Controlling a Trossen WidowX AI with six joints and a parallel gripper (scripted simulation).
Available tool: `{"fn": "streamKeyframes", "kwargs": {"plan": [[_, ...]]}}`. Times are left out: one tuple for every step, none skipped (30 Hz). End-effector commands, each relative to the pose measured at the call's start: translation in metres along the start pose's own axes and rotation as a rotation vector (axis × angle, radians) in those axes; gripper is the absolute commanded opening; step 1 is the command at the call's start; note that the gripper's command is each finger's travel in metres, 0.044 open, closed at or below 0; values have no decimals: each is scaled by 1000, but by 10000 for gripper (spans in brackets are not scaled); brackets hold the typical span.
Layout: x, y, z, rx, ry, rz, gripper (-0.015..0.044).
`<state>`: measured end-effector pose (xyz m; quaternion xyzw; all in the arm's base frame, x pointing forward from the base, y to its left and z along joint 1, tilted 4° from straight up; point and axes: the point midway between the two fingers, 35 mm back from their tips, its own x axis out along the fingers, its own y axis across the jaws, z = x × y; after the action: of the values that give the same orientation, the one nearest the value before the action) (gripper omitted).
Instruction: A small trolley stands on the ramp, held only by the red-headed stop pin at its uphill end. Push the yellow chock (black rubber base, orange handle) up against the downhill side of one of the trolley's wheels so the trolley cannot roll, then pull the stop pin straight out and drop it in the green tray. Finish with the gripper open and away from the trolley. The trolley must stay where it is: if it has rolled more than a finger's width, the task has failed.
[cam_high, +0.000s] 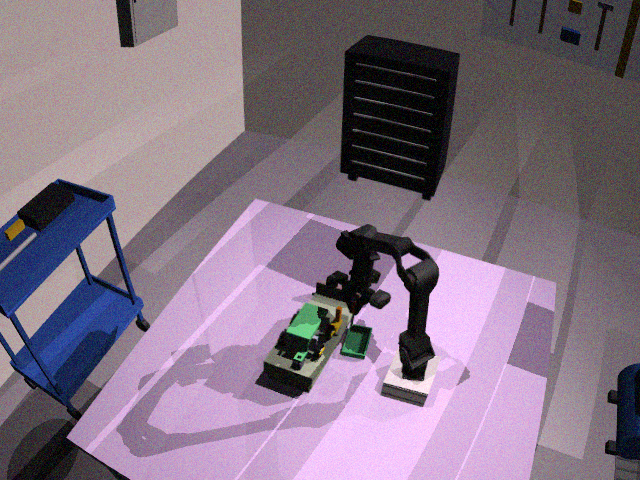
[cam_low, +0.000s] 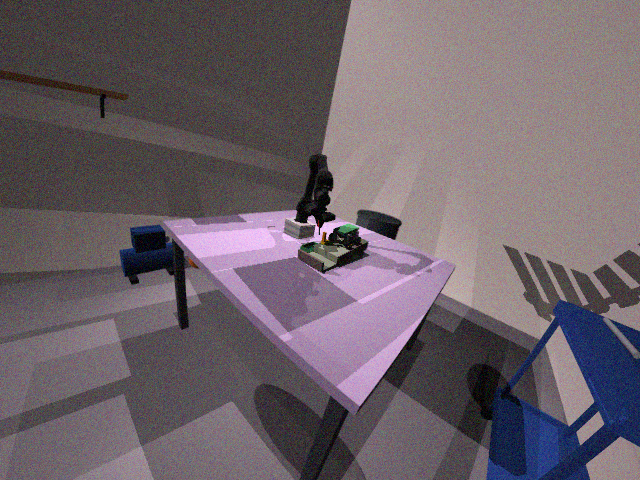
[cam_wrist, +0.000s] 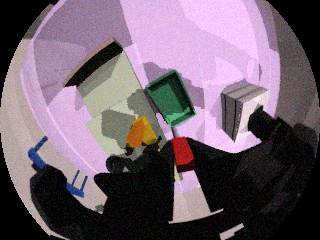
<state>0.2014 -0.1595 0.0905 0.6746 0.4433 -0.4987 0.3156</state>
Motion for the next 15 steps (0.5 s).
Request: {"fn": "streamKeyframes", "kwargs": {"plan": [[-2,-1,-1,105,-27,15,0],[-1,-1,-1,135,-32,18,0],[-1,-1,-1,165,-38,21,0],[-1,-1,-2,196,-43,24,0],[-1,-1,-2,226,-49,26,0],[-1,-1,-2,257,-54,29,0],[-1,-1,-2,287,-60,32,0],[-1,-1,-3,318,-65,35,0],[-1,-1,-3,348,-71,38,0],[-1,-1,-3,378,-76,41,0],[-1,-1,-3,409,-81,44,0],[-1,-1,-3,439,-87,48,0],[-1,-1,-4,469,-92,51,0],[-1,-1,-4,498,-97,54,0],[-1,-1,-4,528,-102,58,0]]}}
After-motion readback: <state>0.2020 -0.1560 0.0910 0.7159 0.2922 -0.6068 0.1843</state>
